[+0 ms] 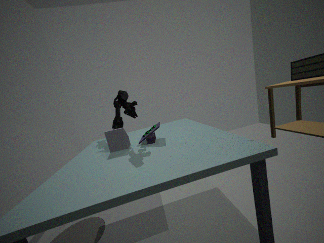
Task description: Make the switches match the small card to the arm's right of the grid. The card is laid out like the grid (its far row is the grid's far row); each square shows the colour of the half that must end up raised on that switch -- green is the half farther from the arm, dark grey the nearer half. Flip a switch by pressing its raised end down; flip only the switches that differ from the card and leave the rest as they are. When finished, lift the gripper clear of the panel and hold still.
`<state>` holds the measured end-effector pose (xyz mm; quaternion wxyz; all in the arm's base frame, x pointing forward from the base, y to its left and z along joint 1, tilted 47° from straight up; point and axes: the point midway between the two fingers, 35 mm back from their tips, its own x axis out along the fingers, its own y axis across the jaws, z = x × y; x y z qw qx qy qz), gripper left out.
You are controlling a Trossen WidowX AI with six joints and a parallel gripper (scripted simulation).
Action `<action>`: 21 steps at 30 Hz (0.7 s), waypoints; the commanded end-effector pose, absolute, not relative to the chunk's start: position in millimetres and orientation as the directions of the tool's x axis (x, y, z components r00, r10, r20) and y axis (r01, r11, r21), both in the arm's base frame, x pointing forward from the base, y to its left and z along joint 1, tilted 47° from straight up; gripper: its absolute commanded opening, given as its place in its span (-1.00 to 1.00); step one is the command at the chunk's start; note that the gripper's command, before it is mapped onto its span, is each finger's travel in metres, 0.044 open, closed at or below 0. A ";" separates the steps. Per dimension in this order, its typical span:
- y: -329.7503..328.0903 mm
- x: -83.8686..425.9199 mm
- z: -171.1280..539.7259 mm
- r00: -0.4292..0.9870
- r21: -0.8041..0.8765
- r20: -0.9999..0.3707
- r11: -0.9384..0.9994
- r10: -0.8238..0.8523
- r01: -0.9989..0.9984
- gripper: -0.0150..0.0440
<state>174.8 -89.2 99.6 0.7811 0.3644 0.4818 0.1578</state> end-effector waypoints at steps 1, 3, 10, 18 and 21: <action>-88.6 176.3 97.9 0.485 0.720 -0.639 0.686 0.597 0.105 0.78; -83.1 187.6 84.5 0.484 0.713 -0.647 0.692 0.590 0.109 0.60; -36.4 234.2 37.6 0.496 0.724 -0.627 0.685 0.601 0.085 -0.03; -31.6 238.2 32.5 0.500 0.724 -0.626 0.685 0.599 0.084 -0.49; -16.8 249.4 17.7 0.515 0.724 -0.619 0.684 0.592 0.083 -0.49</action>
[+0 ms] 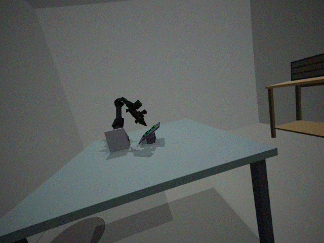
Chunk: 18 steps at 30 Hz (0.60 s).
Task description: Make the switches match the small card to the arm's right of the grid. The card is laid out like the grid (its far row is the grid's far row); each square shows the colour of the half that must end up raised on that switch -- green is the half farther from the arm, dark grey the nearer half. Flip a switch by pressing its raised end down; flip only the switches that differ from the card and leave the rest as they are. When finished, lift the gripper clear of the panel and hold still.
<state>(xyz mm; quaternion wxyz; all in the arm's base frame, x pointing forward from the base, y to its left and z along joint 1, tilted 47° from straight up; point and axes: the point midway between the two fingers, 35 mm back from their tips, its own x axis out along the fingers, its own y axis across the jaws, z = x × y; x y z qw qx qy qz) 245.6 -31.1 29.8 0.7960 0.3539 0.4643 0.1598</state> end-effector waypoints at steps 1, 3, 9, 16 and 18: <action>-13.8 251.2 15.5 0.519 0.725 -0.617 0.683 0.592 0.083 -0.49; -12.8 251.8 14.8 0.520 0.726 -0.616 0.683 0.592 0.082 -0.49; -6.9 256.2 9.4 0.521 0.727 -0.615 0.682 0.593 0.082 -0.49; -3.6 259.1 5.8 0.520 0.727 -0.615 0.682 0.593 0.082 -0.49; -1.9 260.5 4.0 0.520 0.727 -0.615 0.682 0.593 0.082 -0.49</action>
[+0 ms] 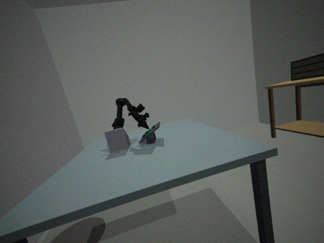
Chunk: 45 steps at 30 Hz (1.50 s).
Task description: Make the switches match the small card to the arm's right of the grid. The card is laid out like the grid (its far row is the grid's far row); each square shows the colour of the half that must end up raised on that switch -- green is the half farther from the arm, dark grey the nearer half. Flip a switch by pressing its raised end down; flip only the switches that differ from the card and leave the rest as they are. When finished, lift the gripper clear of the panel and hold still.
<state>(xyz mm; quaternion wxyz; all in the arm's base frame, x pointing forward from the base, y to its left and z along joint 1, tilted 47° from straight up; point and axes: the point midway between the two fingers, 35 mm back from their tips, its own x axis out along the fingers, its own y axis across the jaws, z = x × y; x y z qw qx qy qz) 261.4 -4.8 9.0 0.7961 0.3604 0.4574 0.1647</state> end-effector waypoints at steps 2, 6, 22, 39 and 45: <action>-0.1 262.0 2.2 0.520 0.727 -0.615 0.682 0.593 0.082 -0.49; 2.1 263.7 0.0 0.520 0.727 -0.615 0.682 0.593 0.082 -0.49; 2.1 263.7 0.0 0.520 0.727 -0.615 0.682 0.593 0.082 -0.49; 3.3 264.7 -1.2 0.521 0.727 -0.615 0.682 0.593 0.082 -0.49; 3.8 265.1 -1.7 0.521 0.727 -0.614 0.682 0.593 0.082 -0.49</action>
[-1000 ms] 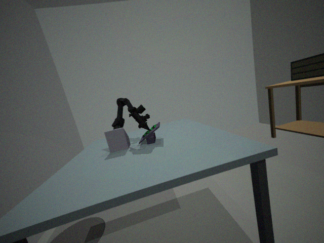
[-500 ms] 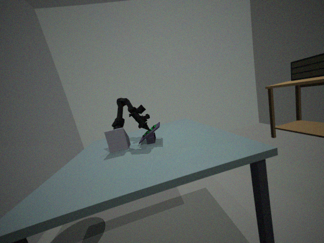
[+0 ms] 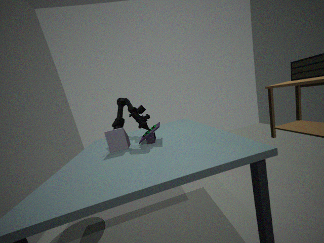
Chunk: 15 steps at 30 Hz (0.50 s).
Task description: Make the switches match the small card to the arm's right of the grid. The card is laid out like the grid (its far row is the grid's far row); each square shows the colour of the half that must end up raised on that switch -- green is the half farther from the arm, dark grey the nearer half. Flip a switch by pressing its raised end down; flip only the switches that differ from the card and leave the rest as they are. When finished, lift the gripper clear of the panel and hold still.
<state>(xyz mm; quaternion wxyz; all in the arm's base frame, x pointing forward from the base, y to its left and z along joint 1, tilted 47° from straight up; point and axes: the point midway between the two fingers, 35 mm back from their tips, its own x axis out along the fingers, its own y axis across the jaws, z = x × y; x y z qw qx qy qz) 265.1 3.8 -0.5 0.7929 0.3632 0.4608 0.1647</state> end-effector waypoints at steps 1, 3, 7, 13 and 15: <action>3.9 265.1 -1.8 0.521 0.727 -0.614 0.682 0.593 0.082 -0.49; 4.0 265.3 -1.9 0.521 0.727 -0.614 0.682 0.593 0.081 -0.49; 4.4 265.5 -2.3 0.521 0.727 -0.614 0.682 0.593 0.081 -0.49; 4.9 265.9 -2.8 0.521 0.727 -0.614 0.682 0.593 0.081 -0.49; 5.0 266.0 -2.9 0.521 0.727 -0.614 0.682 0.593 0.081 -0.49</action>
